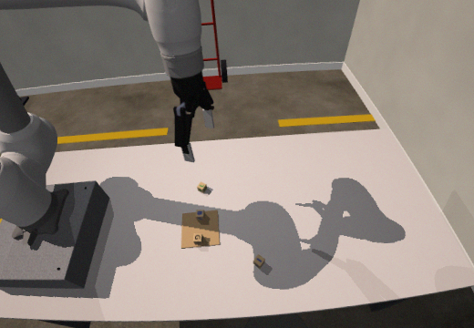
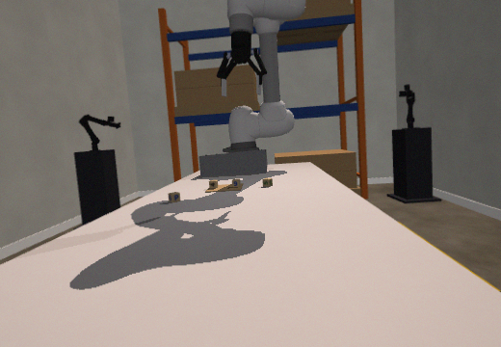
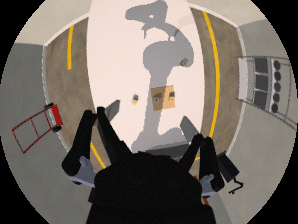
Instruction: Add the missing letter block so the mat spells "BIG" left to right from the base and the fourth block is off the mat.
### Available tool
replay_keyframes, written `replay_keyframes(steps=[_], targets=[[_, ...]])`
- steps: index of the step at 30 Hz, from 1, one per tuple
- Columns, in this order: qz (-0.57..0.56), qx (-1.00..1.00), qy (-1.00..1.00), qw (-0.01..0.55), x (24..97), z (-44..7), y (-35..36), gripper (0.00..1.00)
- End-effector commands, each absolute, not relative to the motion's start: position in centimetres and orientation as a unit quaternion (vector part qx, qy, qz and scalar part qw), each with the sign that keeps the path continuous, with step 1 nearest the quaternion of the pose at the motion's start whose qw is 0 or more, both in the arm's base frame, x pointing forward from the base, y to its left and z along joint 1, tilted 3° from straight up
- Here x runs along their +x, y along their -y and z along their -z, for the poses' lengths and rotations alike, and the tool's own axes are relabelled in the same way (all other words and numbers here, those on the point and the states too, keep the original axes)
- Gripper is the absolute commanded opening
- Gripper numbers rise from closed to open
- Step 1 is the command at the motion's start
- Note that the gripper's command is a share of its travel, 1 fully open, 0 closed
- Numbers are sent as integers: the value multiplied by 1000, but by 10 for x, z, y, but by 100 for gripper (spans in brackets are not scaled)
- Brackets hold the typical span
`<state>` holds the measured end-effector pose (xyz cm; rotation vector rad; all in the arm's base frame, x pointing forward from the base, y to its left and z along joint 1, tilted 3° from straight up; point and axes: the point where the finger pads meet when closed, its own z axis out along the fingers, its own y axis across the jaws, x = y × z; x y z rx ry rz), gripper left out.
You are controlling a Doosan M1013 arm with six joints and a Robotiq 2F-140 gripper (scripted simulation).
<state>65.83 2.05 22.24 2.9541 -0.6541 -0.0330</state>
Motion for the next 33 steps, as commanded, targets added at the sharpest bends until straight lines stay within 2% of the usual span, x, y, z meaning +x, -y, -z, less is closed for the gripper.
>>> replay_keyframes(steps=[1, 15, 17, 24, 25, 33], targets=[[14, 988, 151, 37, 657, -252, -14, 100], [2, 1000, 21, 5, 651, -313, 2, 100], [9, 993, 110, 30, 653, -272, 8, 100], [10, 989, 140, 38, 653, -258, 10, 100], [10, 983, 178, 49, 653, -241, 12, 100], [7, 961, 267, 75, 652, -199, 18, 100]])
